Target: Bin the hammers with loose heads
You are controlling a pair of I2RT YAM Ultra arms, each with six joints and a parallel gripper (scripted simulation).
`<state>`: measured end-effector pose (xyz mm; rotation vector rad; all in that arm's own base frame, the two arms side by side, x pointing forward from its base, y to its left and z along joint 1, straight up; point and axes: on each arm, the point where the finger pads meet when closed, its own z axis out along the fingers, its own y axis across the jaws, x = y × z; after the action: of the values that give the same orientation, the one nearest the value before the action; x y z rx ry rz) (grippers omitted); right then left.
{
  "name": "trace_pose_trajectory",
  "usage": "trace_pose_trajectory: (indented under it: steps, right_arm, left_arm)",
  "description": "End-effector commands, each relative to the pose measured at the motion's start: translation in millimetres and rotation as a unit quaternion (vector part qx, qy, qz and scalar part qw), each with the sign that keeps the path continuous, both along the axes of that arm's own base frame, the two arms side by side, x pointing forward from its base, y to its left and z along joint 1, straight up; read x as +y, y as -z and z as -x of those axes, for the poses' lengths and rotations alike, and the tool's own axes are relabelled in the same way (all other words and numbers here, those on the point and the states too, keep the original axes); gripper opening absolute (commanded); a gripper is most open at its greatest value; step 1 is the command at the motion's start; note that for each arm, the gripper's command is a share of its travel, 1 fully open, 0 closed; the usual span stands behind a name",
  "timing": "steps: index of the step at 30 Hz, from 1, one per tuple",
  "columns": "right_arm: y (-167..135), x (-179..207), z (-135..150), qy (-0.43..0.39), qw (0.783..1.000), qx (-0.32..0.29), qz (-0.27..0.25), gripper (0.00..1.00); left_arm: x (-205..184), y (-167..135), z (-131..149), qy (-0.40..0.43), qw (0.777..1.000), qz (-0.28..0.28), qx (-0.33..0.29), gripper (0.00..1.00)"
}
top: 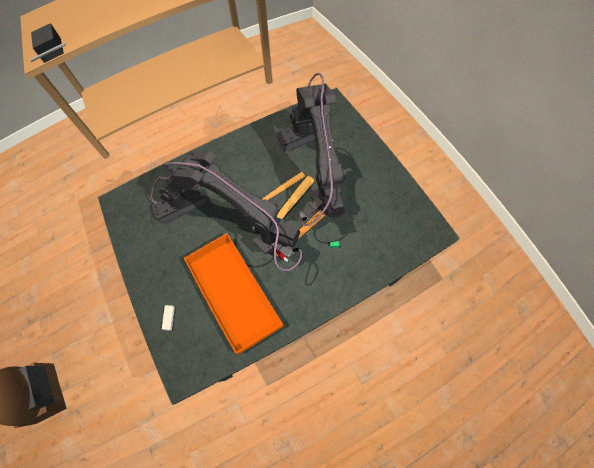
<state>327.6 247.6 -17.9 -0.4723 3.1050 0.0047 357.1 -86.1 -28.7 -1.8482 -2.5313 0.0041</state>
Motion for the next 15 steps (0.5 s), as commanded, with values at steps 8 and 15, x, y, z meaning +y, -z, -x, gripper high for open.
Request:
trace_pose_trajectory:
  steps: [8,15]
  right_arm:
    - [0.2,-21.1,0.5,0.010,0.999,0.001,0.035,0.12]
    - [-0.4,-35.8,-0.8,0.014,0.998,0.001,0.059,0.12]
  left_arm:
    - [19.4,-1.6,11.7,-0.004,0.999,-0.029,0.018,0.21]
    - [25.7,0.1,14.2,-0.011,0.999,-0.039,0.023,0.21]
